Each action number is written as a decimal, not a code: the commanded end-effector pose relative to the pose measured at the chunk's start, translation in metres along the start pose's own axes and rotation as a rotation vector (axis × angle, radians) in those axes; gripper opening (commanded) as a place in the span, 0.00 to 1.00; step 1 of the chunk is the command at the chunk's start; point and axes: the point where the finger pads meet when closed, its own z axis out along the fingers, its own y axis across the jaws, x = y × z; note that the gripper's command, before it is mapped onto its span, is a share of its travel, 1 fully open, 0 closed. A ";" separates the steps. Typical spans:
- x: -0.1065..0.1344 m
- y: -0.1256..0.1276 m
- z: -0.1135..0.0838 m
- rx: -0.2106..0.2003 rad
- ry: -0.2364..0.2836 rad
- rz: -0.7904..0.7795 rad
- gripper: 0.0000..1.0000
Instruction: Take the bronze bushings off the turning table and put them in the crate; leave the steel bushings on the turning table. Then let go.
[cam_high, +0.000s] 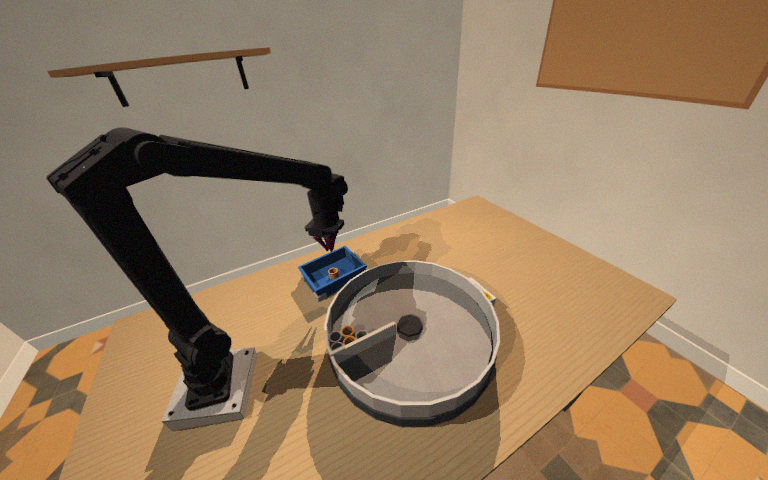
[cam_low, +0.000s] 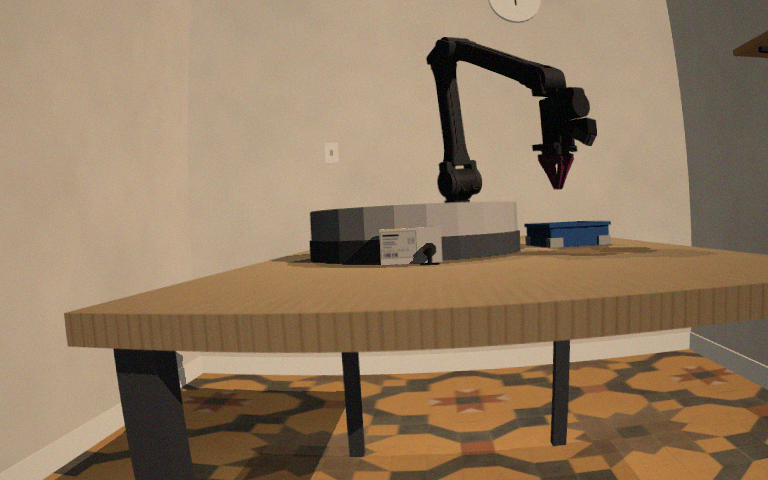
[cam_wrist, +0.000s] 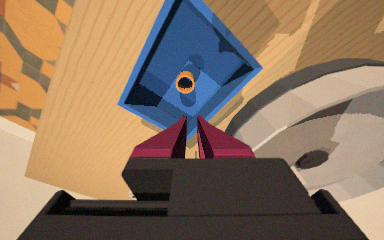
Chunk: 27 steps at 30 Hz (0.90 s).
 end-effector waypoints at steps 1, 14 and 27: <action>-0.001 -0.008 -0.015 0.012 -0.044 0.030 0.12; 0.062 -0.047 -0.012 0.015 -0.047 0.118 0.12; 0.167 -0.106 -0.009 0.012 -0.026 0.285 0.12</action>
